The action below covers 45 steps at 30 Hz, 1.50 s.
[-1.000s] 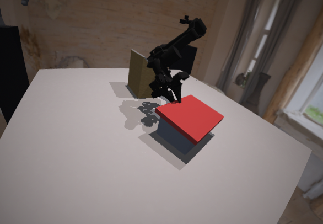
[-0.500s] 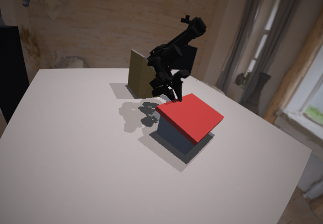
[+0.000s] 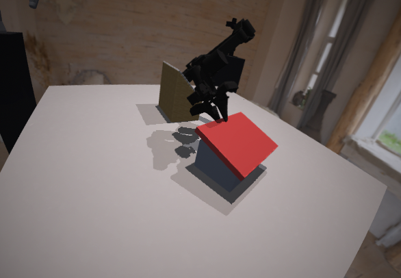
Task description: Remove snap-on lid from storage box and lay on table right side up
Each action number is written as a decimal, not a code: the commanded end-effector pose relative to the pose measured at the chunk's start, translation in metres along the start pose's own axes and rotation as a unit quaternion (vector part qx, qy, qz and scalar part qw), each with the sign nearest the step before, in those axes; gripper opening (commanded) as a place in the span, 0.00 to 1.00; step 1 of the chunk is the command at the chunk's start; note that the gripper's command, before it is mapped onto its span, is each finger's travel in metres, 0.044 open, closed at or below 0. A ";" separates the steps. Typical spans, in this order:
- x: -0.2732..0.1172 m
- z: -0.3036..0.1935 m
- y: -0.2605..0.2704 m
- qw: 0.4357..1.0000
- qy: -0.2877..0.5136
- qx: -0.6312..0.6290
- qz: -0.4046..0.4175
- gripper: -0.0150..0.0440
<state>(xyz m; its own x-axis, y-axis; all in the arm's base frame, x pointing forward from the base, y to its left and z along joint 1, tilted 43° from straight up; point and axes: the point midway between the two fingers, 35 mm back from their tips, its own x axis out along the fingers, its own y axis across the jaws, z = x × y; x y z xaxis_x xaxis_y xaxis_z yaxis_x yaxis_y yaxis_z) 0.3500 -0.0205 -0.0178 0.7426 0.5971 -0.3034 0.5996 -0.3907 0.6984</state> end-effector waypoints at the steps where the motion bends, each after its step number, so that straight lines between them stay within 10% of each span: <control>1: -0.002 0.001 0.007 1.000 0.000 -0.004 0.003 0.25; 45: -0.015 0.000 0.073 1.000 0.000 -0.006 0.003 0.25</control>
<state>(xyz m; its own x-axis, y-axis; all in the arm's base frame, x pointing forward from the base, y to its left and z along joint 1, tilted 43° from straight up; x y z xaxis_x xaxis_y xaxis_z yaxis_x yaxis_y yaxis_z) 0.3791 -0.0539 0.0296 0.7415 0.5956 -0.3090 0.6051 -0.3946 0.6915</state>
